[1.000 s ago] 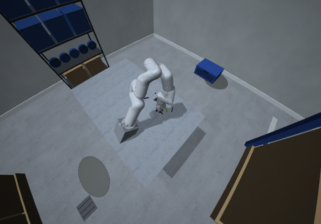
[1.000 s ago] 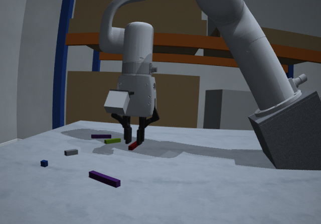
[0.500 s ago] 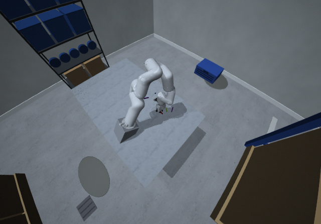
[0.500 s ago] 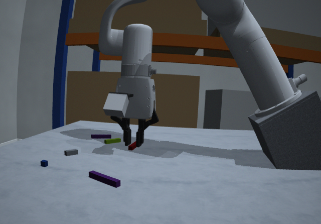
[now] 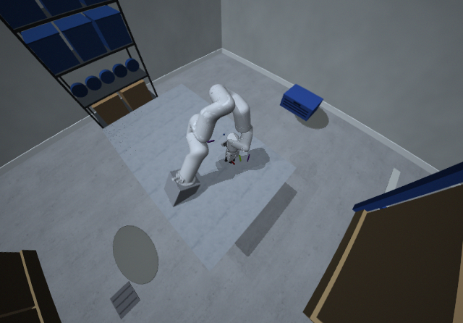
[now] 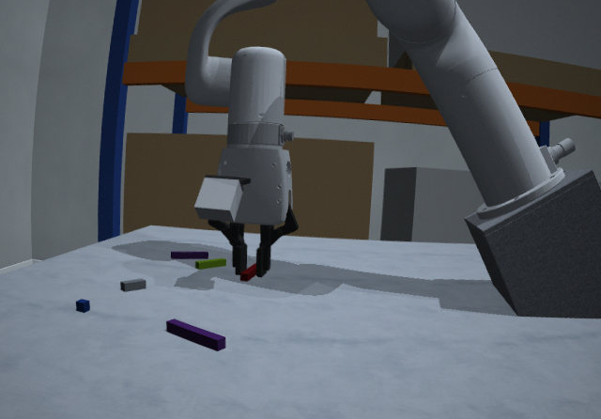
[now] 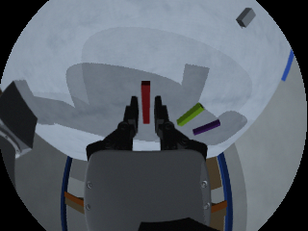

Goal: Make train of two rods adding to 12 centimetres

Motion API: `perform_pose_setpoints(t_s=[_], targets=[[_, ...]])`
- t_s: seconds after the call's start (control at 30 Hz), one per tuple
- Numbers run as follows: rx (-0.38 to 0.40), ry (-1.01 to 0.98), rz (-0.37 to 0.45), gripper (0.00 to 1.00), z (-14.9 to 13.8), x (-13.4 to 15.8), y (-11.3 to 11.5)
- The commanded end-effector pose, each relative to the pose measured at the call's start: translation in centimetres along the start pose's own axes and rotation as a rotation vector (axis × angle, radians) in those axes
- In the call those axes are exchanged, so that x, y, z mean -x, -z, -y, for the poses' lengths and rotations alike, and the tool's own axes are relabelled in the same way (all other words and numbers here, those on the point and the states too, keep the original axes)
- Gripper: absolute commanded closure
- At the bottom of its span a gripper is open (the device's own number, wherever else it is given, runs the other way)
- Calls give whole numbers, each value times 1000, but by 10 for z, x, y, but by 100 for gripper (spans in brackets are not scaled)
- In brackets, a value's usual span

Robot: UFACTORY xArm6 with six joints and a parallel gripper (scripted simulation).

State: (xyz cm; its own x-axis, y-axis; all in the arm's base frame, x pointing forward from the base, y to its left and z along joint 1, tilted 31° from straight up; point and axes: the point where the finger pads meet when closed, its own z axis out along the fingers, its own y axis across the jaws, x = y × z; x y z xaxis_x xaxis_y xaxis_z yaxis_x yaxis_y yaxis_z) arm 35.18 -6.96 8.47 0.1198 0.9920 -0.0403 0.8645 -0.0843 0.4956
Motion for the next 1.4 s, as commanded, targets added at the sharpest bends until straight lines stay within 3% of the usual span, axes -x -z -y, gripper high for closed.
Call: perform_pose_setpoints(t_s=[0.0,1.23,1.27,1.37], targets=[[16,0,-13,76,0,1,0],[16,0,-13,76,0,1,0],[16,0,-13,96,0,1,0],[16,0,-13,96,0,1,0]])
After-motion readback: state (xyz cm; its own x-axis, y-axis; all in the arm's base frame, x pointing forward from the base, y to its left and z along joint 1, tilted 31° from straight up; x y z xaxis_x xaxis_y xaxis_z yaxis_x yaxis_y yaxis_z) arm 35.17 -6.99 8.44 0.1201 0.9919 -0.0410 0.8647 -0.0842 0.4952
